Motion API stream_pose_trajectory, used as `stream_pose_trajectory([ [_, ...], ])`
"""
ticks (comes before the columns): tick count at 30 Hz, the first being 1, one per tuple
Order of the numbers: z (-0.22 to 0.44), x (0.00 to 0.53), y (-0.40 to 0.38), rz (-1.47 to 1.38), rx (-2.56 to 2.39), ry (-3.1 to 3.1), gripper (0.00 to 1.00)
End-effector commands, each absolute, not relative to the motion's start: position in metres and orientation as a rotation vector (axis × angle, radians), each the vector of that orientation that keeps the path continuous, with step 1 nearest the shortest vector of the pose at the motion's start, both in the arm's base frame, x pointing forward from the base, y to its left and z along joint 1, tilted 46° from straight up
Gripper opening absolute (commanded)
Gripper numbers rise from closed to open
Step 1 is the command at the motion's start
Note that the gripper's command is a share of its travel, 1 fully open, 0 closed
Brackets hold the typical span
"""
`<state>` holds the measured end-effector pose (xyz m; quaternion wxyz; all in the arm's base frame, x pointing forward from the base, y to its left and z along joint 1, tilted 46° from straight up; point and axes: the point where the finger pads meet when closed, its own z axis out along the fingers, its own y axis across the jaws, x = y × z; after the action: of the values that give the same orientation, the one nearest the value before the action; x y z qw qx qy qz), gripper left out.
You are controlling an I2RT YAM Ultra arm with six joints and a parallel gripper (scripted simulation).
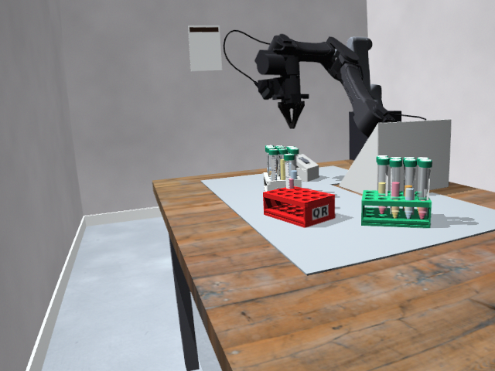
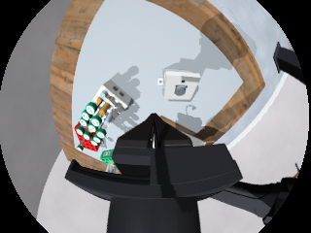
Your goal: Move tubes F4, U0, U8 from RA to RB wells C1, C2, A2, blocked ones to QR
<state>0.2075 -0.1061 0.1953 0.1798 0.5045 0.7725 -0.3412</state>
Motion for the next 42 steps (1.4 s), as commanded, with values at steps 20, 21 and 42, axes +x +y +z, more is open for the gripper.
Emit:
stream_pose_trajectory([
  [20, 0.202, 0.204, -0.106, -0.983, 1.378, 2.188, 0.0],
  [21, 0.202, 0.204, -0.106, -0.983, 1.378, 2.188, 0.0],
  [42, 0.216, 0.172, -0.123, -0.998, 1.4, 2.183, 0.0],
])
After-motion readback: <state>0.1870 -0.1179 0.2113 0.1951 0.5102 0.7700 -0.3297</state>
